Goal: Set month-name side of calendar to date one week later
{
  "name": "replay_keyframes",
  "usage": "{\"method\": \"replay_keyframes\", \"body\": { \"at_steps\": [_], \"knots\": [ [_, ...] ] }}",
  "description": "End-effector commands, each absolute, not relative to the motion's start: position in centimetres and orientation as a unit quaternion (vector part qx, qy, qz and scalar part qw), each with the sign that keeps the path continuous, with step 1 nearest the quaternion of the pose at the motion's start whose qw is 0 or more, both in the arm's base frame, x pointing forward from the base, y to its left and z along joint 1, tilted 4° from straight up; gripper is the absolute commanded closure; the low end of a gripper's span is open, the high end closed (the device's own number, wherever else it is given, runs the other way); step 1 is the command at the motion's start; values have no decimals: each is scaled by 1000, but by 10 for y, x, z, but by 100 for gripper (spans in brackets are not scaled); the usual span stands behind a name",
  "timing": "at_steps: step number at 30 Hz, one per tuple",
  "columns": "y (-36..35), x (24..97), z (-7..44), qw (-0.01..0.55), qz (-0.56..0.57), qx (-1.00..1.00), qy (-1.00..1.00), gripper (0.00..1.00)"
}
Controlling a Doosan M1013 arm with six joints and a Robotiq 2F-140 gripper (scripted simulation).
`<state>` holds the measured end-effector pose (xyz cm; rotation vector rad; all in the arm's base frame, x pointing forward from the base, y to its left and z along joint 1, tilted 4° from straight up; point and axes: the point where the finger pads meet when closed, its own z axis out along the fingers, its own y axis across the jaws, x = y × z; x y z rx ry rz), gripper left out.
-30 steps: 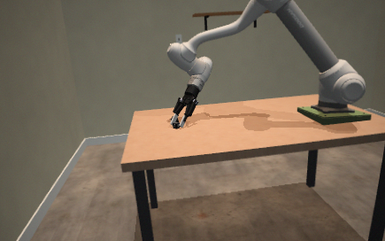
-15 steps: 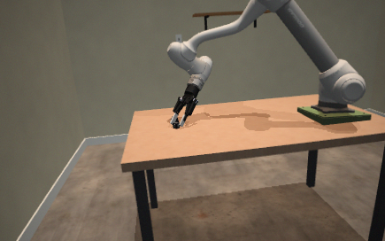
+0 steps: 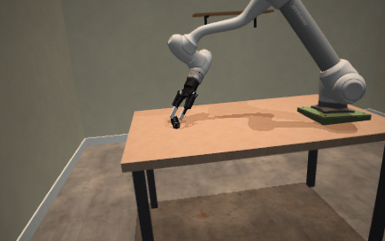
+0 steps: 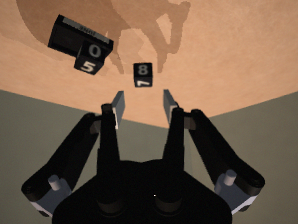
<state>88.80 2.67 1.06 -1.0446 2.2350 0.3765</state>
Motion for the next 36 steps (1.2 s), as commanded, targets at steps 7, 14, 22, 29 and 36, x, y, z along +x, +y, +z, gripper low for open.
{"method": "replay_keyframes", "body": {
  "at_steps": [7, 14, 22, 29, 36],
  "knots": [
    [28, 889, 34, 317, 143, -397, 849, 54],
    [28, 889, 38, 317, 143, -397, 849, 54],
    [33, 888, 37, 288, 138, -404, 857, 54],
    [32, 890, 39, 211, 97, -412, 881, 54],
    [33, 893, 42, 204, 90, -412, 883, 54]
  ]
}}
